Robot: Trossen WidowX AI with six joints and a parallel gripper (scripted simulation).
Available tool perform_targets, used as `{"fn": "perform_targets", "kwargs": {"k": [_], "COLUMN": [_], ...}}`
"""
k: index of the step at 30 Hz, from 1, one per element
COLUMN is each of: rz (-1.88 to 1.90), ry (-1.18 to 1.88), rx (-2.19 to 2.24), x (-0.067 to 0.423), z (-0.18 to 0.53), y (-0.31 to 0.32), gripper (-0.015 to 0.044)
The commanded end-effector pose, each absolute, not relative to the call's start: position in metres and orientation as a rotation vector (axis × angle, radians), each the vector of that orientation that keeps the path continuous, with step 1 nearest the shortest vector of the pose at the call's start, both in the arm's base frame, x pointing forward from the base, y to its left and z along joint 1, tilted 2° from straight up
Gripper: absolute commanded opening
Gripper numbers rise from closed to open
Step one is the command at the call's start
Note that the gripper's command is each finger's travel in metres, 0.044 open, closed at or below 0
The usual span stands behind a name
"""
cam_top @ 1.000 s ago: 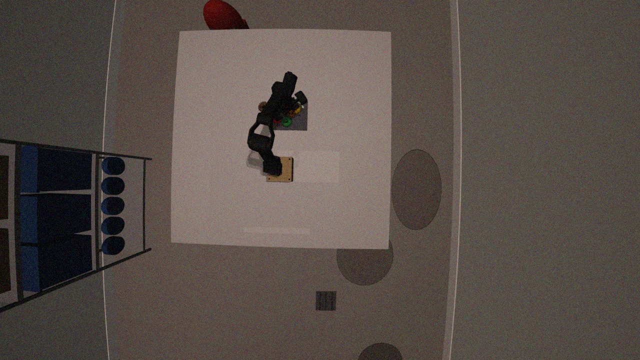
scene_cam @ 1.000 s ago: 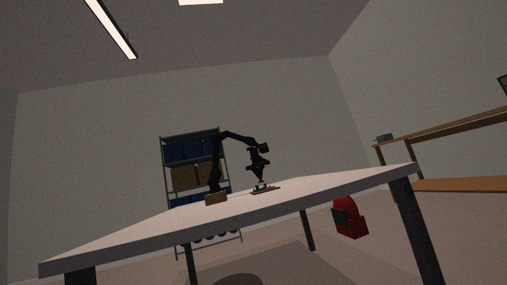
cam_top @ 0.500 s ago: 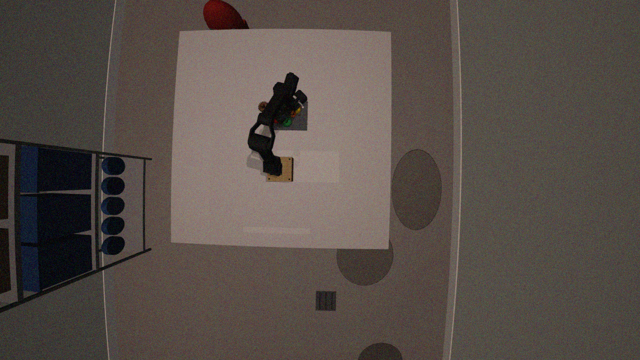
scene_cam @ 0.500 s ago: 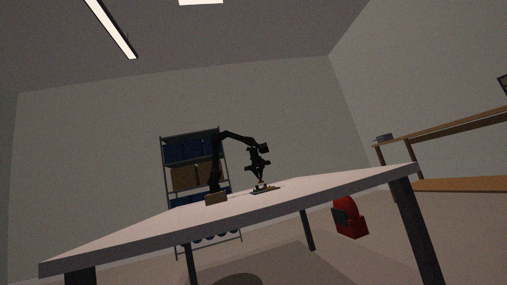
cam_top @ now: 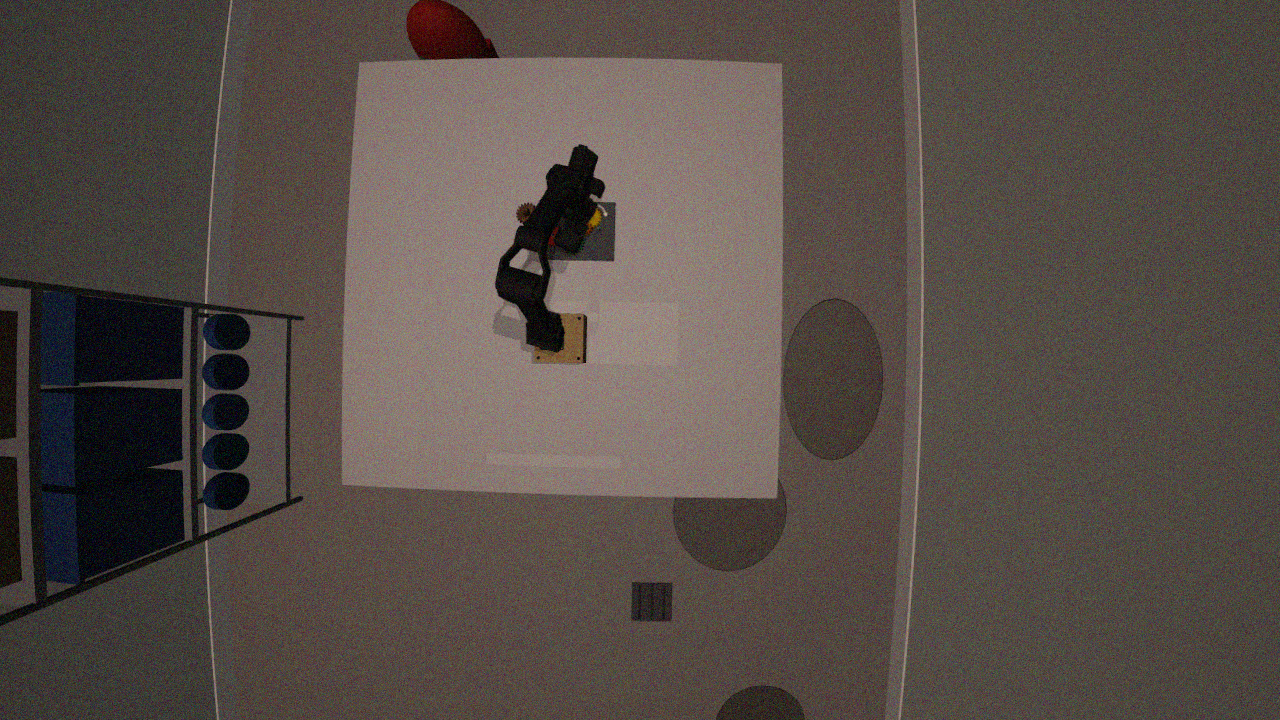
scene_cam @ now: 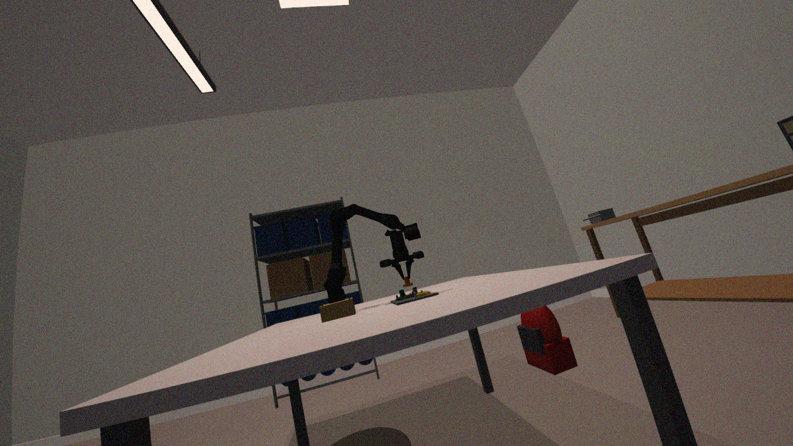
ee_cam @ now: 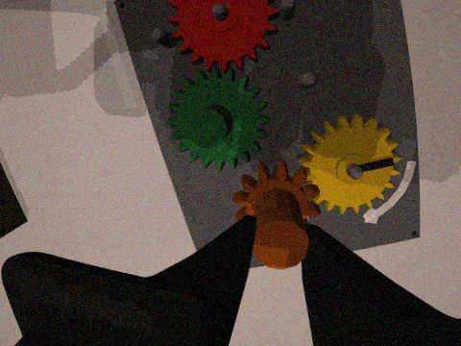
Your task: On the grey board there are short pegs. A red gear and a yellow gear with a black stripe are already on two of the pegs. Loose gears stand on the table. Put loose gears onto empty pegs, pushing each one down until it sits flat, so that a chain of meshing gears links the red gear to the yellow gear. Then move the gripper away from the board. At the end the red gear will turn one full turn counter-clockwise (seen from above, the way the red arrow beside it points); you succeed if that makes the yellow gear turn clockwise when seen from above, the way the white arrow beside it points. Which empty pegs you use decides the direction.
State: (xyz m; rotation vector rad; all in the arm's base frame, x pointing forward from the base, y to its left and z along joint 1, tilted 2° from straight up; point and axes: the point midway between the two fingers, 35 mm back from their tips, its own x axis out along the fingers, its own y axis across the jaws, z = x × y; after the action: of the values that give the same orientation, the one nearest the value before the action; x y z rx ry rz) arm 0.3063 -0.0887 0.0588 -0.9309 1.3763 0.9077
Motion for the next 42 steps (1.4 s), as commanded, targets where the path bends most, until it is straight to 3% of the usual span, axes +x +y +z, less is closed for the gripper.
{"fn": "perform_targets", "kwargs": {"k": [1,31,42], "rz": [0.986,1.384,1.348], "ry": [1.34,1.094,1.121], "rx": [-1.013,-1.407,-1.371], "x": [0.306,0.306,0.307], "z": [0.06,0.045,0.031], "y": [-0.089,-0.089,-0.09], "gripper": [0.0,0.0,0.0]}}
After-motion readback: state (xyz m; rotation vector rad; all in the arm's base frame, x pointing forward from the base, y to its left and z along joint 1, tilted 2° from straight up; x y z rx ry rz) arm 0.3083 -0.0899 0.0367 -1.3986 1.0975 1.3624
